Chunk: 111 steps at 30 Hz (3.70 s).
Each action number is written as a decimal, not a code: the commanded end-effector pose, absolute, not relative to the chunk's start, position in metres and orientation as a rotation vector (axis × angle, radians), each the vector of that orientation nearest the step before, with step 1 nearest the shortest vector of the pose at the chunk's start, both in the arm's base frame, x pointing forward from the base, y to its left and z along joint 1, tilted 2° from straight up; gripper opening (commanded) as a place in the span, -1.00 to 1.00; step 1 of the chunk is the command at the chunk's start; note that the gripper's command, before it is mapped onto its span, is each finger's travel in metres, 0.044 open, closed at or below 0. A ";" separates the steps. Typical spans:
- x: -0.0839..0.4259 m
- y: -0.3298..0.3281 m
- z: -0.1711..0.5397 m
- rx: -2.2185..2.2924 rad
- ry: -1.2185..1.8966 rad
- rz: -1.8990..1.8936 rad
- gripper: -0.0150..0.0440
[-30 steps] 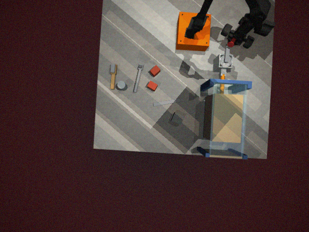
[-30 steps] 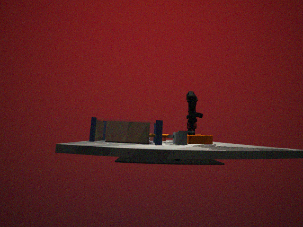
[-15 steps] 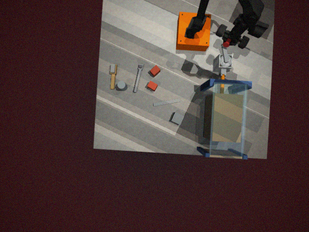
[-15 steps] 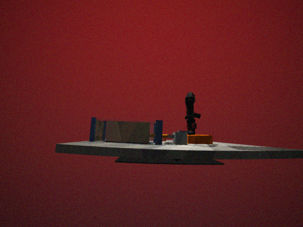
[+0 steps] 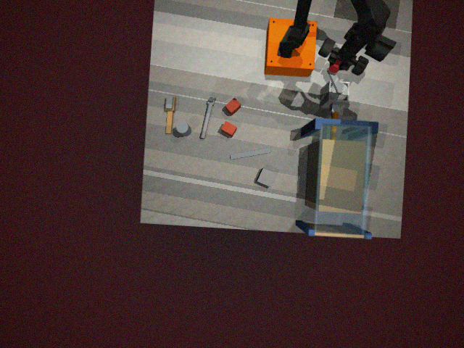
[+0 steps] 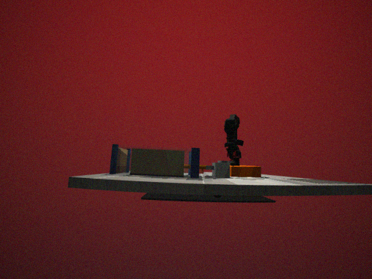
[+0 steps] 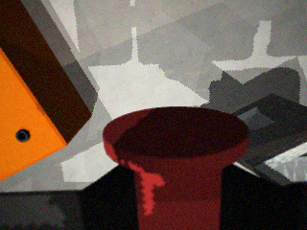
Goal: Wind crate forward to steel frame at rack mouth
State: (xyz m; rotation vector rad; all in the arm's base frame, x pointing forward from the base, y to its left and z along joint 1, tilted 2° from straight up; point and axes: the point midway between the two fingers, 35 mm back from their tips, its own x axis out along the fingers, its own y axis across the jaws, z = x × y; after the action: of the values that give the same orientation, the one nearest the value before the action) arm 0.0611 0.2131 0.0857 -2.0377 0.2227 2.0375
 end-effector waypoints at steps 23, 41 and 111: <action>0.093 0.186 0.084 -2.063 0.254 2.019 -0.49; 0.116 0.178 0.084 -2.065 0.255 2.017 -0.49; 0.202 0.198 0.088 -2.071 0.252 2.009 -0.49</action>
State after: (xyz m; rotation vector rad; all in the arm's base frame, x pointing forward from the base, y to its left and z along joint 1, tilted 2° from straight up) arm 0.1910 0.1882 0.0856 -2.0603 0.2836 2.0382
